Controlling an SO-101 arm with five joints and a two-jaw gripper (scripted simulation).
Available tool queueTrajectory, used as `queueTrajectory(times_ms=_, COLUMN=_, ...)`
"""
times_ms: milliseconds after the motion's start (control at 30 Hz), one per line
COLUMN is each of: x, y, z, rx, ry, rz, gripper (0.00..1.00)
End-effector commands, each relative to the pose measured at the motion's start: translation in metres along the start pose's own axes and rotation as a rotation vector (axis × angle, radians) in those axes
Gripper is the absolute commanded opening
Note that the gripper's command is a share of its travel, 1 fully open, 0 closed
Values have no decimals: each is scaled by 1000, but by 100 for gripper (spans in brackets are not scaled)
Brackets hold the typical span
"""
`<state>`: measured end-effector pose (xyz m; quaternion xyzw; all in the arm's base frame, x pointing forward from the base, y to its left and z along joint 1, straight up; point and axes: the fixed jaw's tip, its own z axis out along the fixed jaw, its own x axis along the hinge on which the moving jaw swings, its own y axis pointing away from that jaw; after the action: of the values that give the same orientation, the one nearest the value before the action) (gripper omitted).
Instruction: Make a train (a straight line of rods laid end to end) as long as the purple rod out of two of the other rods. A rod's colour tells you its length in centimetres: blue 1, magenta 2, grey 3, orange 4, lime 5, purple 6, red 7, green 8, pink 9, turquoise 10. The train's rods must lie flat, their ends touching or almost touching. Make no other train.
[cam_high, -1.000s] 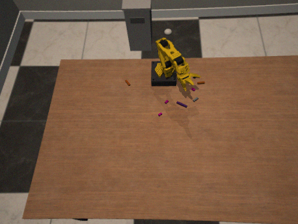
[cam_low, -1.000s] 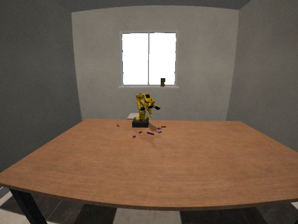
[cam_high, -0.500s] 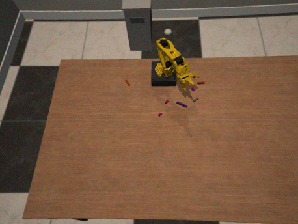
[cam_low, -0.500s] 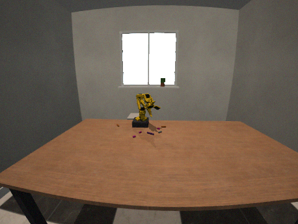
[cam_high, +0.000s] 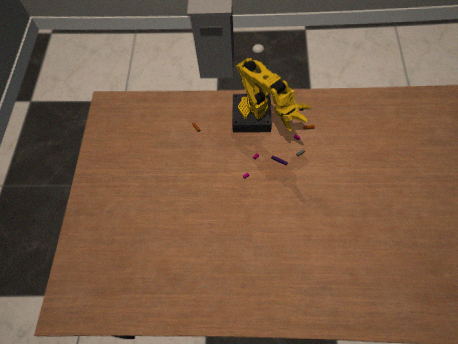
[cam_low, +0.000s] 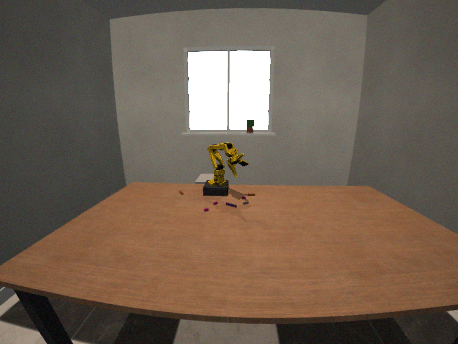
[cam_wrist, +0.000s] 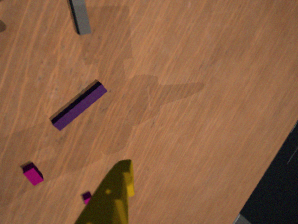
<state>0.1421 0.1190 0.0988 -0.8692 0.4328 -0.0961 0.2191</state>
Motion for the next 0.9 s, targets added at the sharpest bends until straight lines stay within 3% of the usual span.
queueTrajectory(times_ms=0, x=-19, y=12, z=-5, rx=-38, ry=-49, rz=-99, gripper=100)
queueTrajectory(times_ms=367, x=-64, y=56, z=-30, rx=-140, ry=-193, rz=-450, gripper=100)
queueTrajectory(times_ms=867, x=-75, y=84, z=-45, rx=-192, ry=-258, rz=-650, gripper=100)
